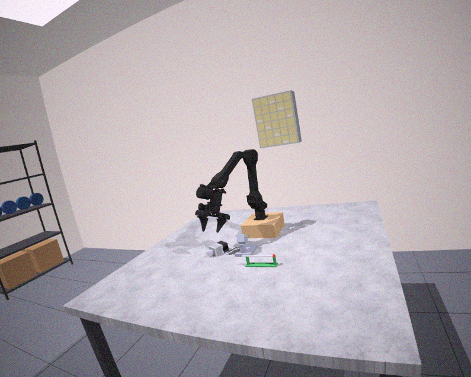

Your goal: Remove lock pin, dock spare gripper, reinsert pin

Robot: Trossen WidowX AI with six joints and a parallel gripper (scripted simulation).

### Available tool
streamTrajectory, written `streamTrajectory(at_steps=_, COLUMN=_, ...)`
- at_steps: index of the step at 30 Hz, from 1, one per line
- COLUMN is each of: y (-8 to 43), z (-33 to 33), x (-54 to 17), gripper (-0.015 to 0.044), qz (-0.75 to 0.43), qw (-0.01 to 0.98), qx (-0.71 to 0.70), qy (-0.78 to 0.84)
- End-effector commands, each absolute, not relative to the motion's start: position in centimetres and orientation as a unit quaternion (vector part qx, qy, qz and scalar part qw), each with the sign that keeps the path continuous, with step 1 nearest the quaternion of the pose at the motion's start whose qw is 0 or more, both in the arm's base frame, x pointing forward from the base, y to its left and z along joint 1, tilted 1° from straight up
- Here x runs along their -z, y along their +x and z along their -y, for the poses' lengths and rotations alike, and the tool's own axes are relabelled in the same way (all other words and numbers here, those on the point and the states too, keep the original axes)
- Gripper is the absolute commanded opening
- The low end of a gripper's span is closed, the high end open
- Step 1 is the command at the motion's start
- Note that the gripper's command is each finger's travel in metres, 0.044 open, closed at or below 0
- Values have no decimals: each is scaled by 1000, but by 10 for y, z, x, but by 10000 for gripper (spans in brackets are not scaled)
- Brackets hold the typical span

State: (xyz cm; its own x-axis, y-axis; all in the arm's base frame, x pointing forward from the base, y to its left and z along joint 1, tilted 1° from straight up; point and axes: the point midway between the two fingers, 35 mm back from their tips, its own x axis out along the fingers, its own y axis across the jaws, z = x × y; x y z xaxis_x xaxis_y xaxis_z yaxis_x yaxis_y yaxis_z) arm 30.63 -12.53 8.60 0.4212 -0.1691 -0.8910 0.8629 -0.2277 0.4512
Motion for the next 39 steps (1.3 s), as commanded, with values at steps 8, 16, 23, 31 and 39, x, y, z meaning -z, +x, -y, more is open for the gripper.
streamTrajectory(at_steps=8, y=295, z=121, x=-95, gripper=440, qz=-360, qw=897, qx=205, qy=153)
streamTrajectory(at_steps=16, y=294, z=120, x=-97, gripper=440, qz=-362, qw=913, qx=175, qy=72)
streamTrajectory(at_steps=23, y=294, z=120, x=-97, gripper=440, qz=-362, qw=913, qx=175, qy=72)
streamTrajectory(at_steps=31, y=296, z=121, x=-88, gripper=440, qz=-362, qw=913, qx=174, qy=72)
streamTrajectory(at_steps=39, y=298, z=124, x=-47, gripper=440, qz=-361, qw=913, qx=174, qy=72)
